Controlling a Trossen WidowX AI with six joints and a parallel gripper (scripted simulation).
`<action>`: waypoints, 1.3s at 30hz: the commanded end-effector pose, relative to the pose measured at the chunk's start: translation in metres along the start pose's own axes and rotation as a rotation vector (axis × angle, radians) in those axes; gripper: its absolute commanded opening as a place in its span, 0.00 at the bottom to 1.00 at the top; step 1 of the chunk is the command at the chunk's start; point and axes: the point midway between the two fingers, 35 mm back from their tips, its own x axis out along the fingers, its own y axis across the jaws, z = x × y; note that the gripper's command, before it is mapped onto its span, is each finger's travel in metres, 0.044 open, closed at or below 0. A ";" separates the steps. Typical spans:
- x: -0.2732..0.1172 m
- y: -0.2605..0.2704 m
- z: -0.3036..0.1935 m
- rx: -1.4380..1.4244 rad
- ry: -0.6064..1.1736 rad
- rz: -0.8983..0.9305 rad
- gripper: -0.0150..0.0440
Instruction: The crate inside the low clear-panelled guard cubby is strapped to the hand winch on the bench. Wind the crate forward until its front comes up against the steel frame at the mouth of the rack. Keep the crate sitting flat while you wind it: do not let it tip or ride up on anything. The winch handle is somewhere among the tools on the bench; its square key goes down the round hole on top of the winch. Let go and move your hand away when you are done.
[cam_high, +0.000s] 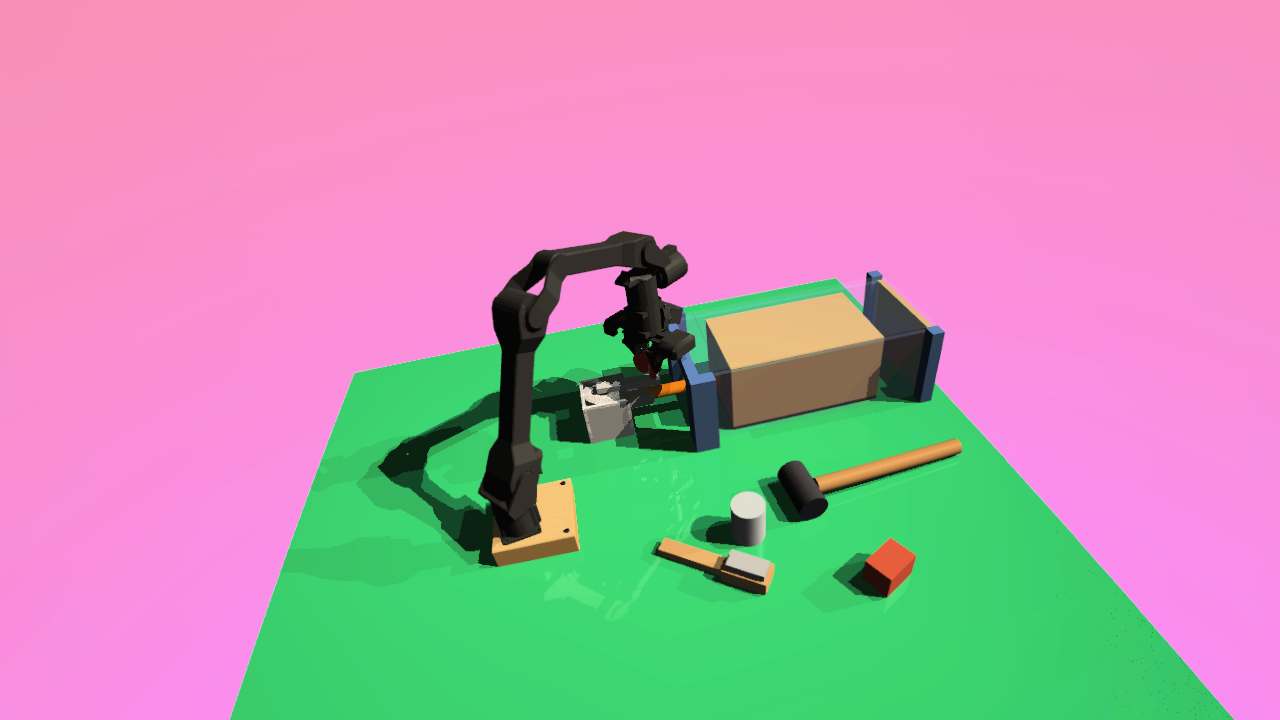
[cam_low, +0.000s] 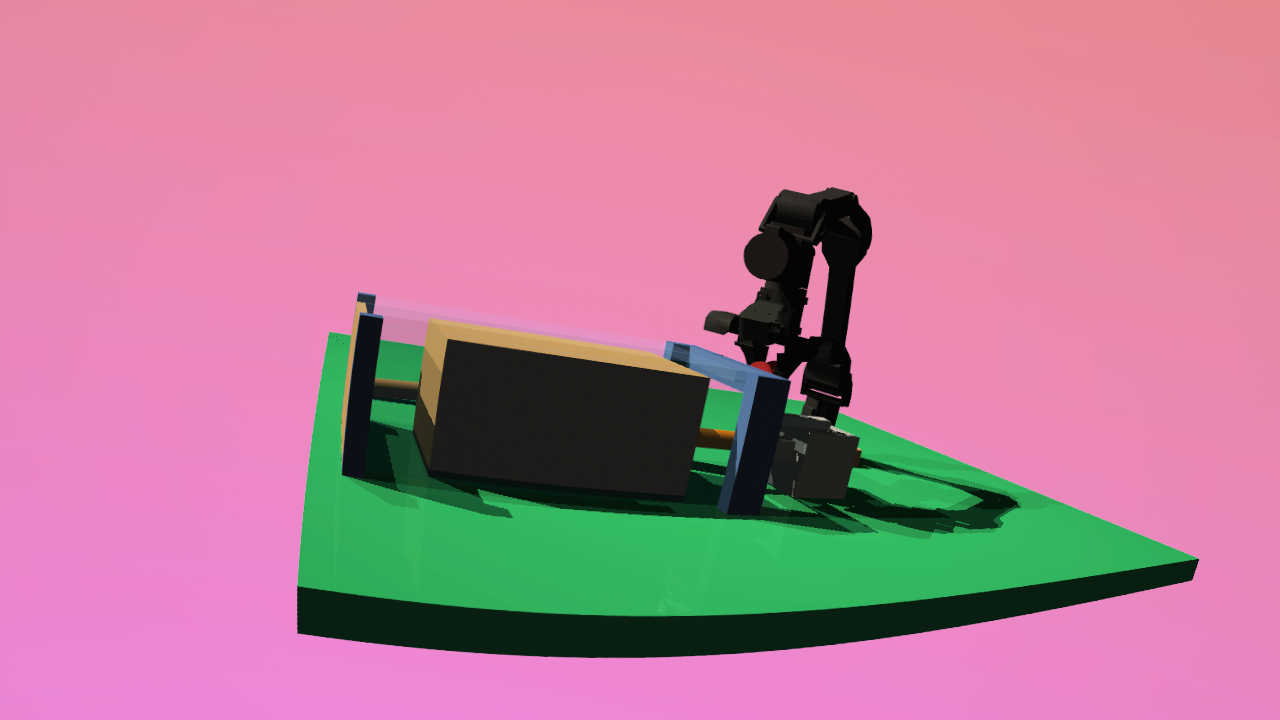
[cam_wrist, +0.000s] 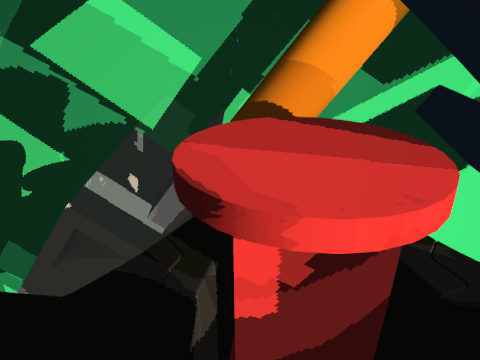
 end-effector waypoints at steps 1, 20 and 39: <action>-0.001 0.024 0.012 -0.030 -0.027 0.031 0.25; -0.002 0.053 0.020 -0.030 -0.027 0.034 0.25; -0.003 0.081 0.019 -0.030 -0.027 0.036 0.25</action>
